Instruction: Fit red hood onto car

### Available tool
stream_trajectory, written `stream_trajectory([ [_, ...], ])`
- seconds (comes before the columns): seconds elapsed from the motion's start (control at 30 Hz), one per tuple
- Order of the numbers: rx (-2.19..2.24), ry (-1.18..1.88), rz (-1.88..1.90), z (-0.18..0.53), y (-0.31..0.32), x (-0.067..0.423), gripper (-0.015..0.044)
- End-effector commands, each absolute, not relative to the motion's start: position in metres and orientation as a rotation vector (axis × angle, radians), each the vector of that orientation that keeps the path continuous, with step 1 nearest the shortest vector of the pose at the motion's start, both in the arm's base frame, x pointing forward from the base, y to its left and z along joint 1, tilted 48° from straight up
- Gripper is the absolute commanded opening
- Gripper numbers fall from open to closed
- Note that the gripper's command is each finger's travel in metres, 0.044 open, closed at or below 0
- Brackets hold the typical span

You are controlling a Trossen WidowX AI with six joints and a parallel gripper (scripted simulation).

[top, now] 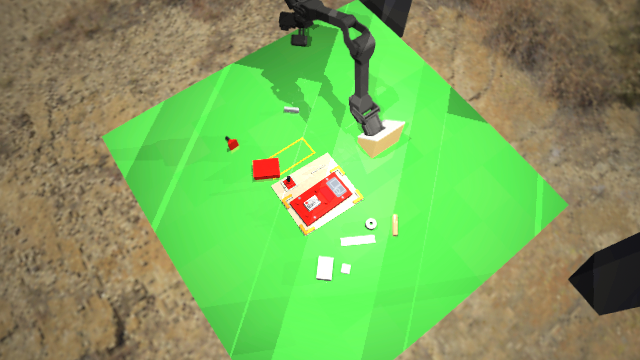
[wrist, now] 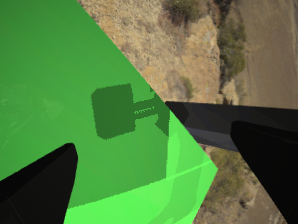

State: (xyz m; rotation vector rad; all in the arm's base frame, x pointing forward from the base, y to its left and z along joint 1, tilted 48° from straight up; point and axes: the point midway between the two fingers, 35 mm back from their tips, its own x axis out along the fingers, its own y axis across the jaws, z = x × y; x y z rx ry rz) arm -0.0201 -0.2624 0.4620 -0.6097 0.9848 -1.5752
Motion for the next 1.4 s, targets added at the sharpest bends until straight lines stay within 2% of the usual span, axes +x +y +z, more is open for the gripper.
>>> stream_trajectory([
  [0.0, -0.515, 0.949, -1.490, 0.442, -0.286, 0.011, 0.0440],
  [0.3, -0.330, 0.921, -1.294, 0.391, -0.315, 0.102, 0.0440],
  [0.7, -0.205, 0.959, -1.103, 0.329, -0.303, 0.212, 0.0440],
  [1.07, -0.109, 1.105, -0.975, 0.242, -0.232, 0.324, 0.0440],
  [1.37, -0.154, 1.202, -0.955, 0.174, -0.138, 0.382, 0.0440],
])
